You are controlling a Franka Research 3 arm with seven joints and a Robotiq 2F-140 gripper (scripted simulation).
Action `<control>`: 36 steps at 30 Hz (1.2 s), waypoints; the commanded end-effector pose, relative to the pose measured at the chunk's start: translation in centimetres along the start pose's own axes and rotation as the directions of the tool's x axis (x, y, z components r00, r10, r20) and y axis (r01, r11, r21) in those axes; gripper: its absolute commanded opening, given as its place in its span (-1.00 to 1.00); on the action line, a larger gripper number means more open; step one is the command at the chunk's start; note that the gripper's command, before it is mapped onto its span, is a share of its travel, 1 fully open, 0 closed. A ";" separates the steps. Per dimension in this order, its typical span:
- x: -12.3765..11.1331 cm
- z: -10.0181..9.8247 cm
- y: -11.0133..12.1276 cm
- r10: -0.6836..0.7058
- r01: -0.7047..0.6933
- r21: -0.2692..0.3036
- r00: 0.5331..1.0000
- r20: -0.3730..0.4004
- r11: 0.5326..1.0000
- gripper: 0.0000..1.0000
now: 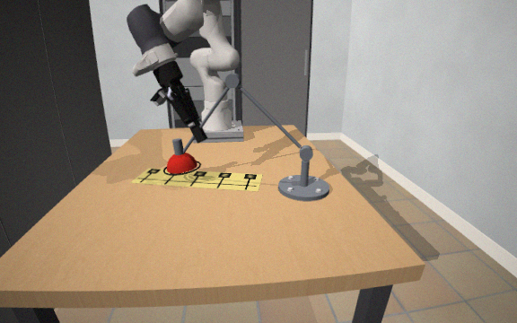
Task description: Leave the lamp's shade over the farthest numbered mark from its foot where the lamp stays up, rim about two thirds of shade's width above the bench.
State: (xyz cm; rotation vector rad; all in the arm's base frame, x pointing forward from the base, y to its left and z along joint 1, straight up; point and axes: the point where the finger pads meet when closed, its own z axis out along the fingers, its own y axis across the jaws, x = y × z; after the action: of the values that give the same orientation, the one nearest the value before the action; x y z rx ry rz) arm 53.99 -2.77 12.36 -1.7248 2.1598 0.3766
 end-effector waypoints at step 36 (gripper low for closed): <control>-4.5 0.1 0.1 -0.004 0.004 -0.014 1.000 0.015 1.000 -0.80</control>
State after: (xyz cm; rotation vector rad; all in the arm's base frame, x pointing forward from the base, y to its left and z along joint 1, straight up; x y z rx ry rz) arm 54.58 -0.29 13.68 -1.7290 2.1569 0.3875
